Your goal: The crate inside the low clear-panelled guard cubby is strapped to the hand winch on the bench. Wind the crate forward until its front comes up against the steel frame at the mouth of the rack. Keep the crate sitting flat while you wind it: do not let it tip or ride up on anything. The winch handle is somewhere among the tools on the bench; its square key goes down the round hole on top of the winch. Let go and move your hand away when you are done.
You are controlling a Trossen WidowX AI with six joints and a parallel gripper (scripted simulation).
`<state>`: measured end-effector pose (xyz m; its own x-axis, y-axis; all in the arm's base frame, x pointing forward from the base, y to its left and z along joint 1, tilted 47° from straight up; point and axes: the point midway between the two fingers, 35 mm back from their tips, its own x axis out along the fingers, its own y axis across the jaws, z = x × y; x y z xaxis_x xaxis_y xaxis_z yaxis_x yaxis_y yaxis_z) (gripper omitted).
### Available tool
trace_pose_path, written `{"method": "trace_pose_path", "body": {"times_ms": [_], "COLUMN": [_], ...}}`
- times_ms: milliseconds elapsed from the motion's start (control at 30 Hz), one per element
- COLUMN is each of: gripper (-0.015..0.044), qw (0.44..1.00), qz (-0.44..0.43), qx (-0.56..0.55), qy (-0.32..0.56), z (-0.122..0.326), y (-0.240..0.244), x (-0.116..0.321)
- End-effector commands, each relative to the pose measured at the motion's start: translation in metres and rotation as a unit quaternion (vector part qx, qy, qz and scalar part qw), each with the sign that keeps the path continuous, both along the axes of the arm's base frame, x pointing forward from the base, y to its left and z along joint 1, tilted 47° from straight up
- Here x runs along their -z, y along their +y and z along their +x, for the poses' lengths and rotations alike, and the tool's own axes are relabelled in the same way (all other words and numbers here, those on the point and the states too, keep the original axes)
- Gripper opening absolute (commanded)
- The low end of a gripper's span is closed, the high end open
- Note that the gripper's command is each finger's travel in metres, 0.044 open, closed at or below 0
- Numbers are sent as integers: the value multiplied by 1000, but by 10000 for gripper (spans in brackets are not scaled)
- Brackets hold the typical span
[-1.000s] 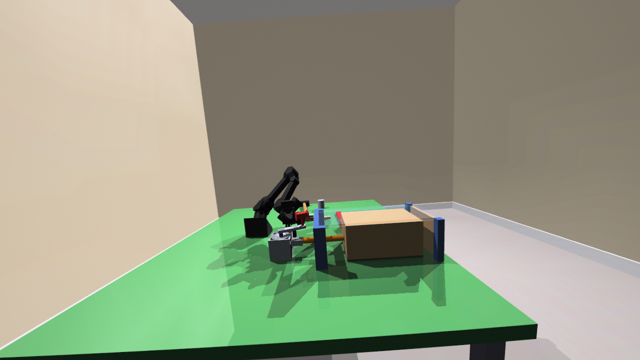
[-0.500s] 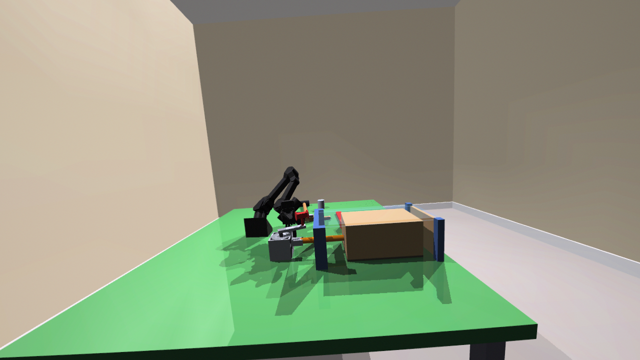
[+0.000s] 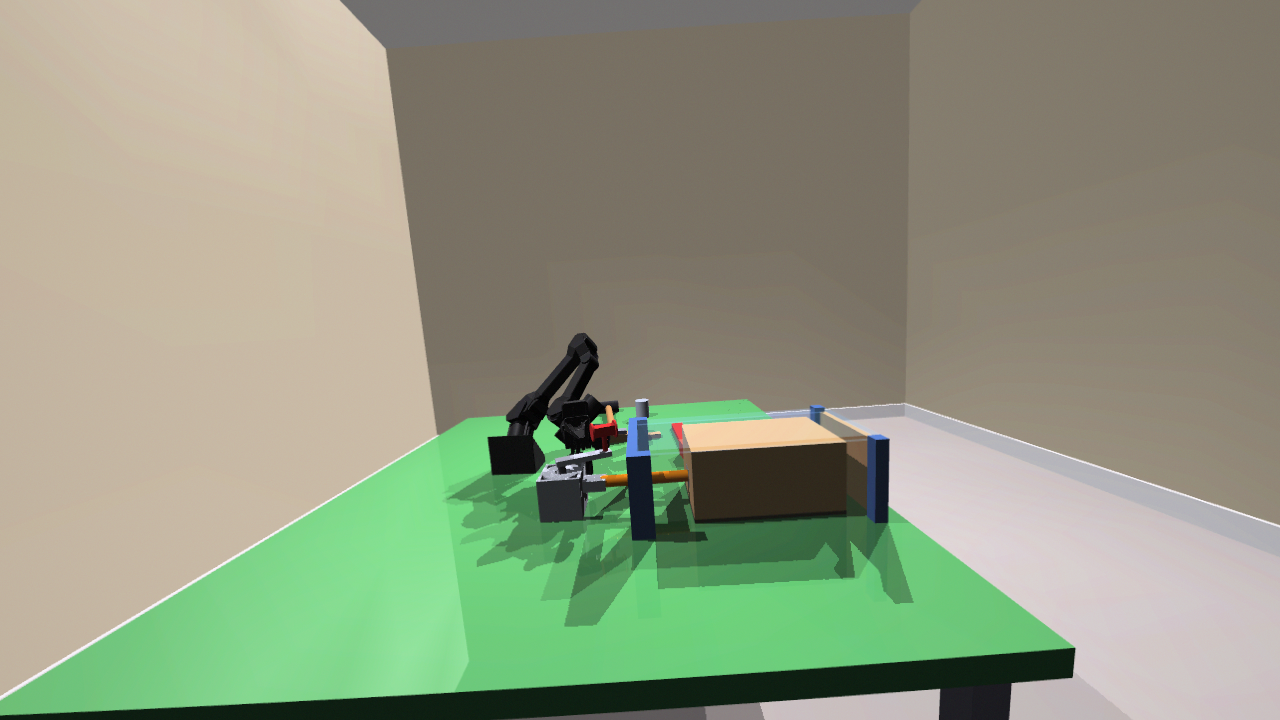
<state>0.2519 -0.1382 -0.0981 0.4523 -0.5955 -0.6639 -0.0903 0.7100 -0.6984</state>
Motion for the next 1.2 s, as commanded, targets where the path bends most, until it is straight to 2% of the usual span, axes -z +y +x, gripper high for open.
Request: {"method": "trace_pose_path", "body": {"times_ms": [0,1167], "gripper": [240,240], "qw": [1000,1000], "qz": [7,0], "qx": [-1,0], "qy": [3,0], "z": [-1,3], "y": [2,-5], "x": [3,-6]}}
